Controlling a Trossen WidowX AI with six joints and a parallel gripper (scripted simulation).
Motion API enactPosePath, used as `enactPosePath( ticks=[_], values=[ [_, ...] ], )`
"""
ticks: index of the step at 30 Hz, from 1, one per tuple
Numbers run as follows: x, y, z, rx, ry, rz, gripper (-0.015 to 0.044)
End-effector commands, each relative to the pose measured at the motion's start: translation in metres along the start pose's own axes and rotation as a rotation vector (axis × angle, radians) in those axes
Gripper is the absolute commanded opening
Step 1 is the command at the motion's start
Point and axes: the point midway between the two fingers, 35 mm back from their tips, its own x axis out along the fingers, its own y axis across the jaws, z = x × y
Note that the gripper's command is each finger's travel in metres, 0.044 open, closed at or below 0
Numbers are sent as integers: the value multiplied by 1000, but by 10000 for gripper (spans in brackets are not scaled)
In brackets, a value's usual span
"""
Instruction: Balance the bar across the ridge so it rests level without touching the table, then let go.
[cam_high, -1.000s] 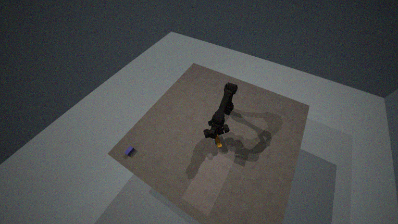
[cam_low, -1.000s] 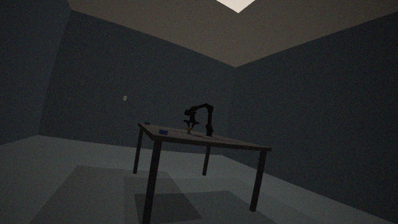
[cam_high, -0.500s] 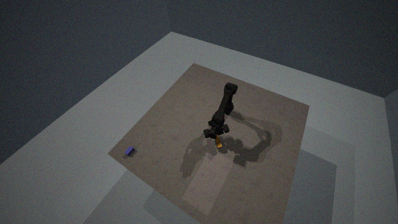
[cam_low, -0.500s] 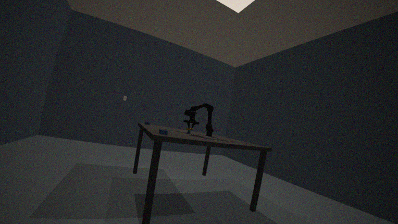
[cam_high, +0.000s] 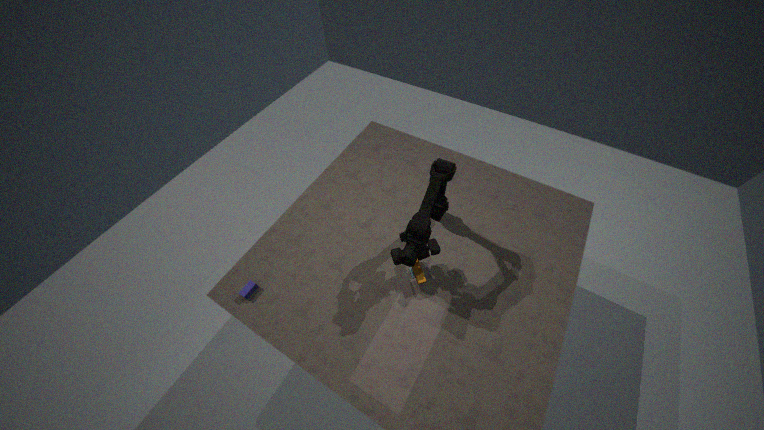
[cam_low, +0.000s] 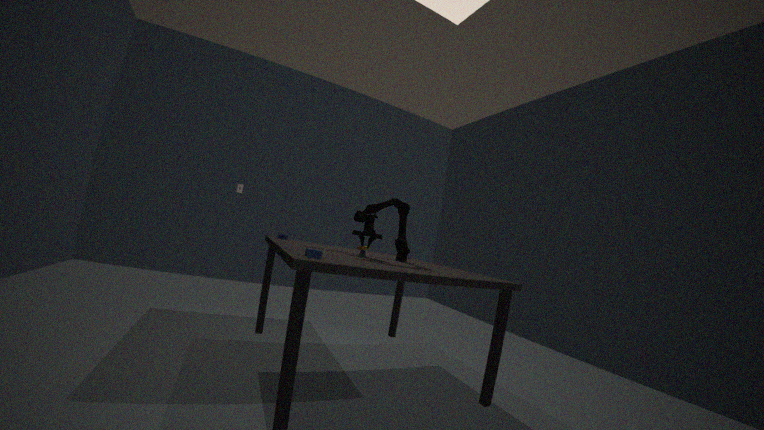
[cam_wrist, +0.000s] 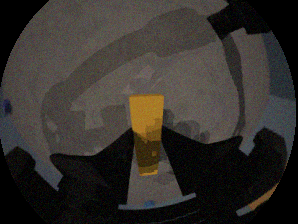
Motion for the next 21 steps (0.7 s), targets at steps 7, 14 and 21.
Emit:
enactPosePath(
  ticks=[7,14,21],
  values=[
    [1,0,0,3,-1,1,0],
    [2,0,0,3,-1,1,0],
    [3,0,0,3,-1,1,0]
  ],
)
